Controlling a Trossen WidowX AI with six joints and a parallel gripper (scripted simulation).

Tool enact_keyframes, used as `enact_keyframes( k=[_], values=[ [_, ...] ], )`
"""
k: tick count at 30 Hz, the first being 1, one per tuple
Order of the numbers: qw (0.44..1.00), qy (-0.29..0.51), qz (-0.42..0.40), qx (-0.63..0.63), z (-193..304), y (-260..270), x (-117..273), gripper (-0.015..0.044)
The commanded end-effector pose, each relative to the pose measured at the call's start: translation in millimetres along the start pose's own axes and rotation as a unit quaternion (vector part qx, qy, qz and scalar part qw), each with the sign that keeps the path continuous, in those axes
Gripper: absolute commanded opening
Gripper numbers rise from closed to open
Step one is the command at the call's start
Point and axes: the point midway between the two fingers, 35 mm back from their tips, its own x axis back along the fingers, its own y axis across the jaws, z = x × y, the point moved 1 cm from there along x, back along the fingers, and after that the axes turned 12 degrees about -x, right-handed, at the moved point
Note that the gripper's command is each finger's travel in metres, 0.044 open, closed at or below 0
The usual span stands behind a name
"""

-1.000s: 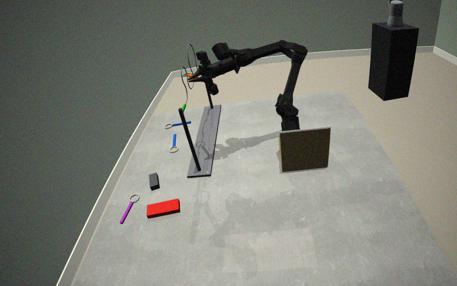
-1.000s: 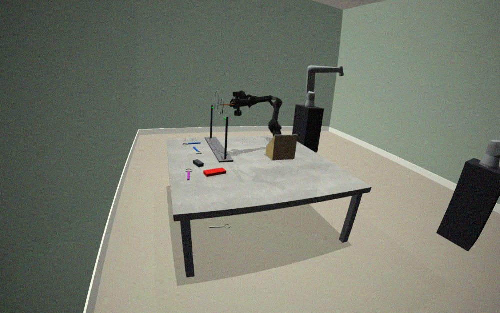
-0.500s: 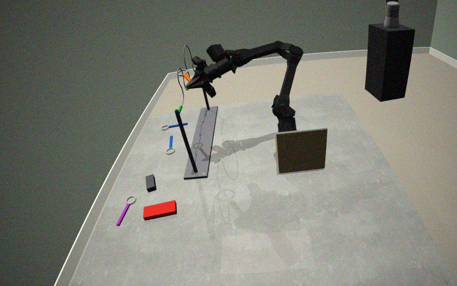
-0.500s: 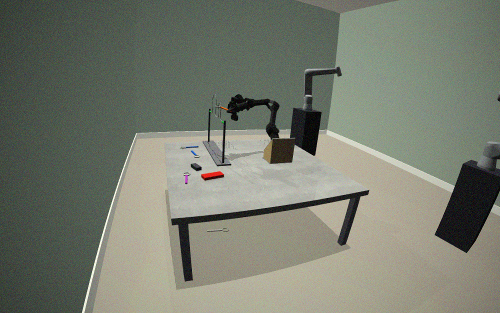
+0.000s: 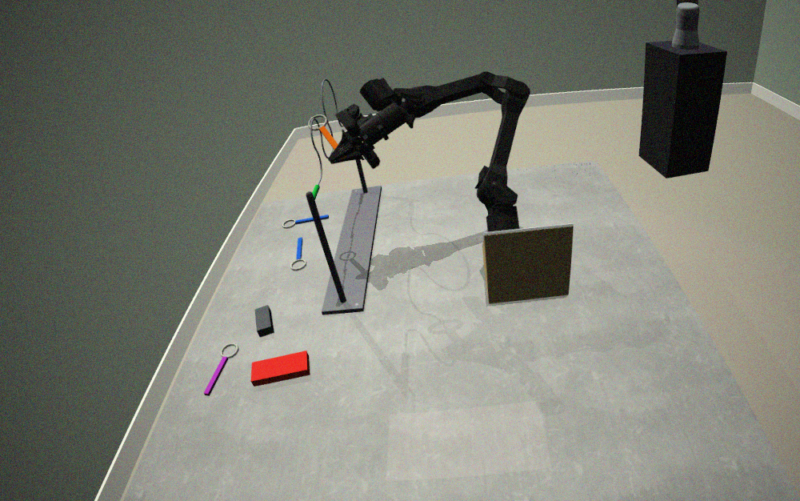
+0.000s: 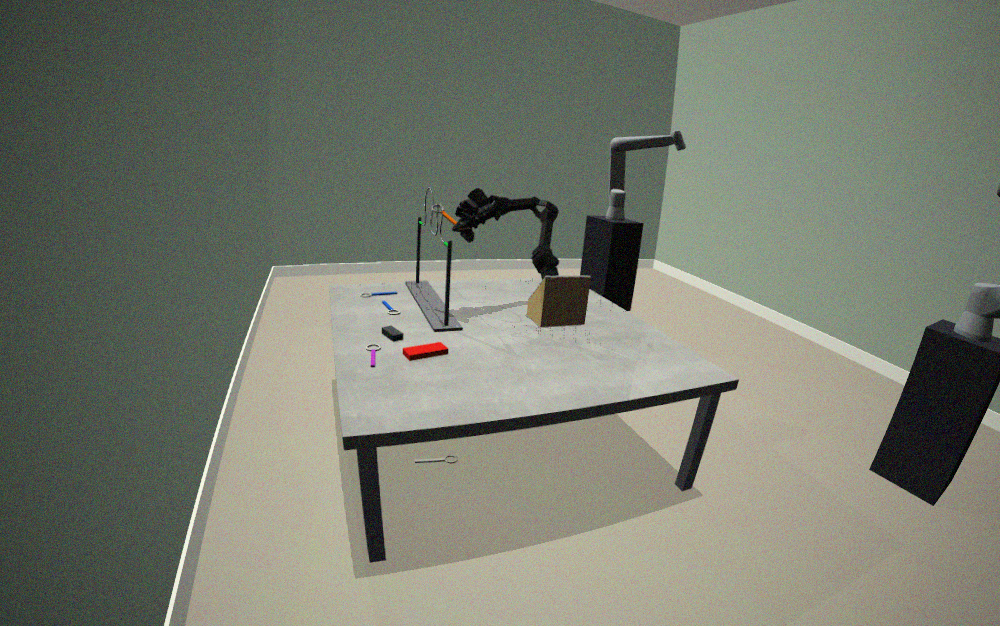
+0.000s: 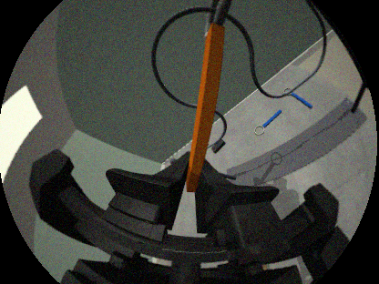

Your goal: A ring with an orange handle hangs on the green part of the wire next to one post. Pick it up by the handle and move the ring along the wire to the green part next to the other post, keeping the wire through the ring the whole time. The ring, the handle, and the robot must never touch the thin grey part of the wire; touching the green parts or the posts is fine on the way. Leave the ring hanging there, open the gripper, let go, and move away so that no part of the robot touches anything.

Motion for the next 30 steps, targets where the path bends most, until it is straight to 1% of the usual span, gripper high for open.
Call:
enact_keyframes(
  k=[1, 15, 30],
  values=[
    [0.999, -0.008, 0.024, 0.044, 0, -6, -1, -0.0150],
    [0.977, -0.042, 0.097, 0.185, -8, -25, -1, -0.0150],
    [0.925, -0.077, 0.172, 0.331, -23, -42, 2, -0.0150]
  ],
)
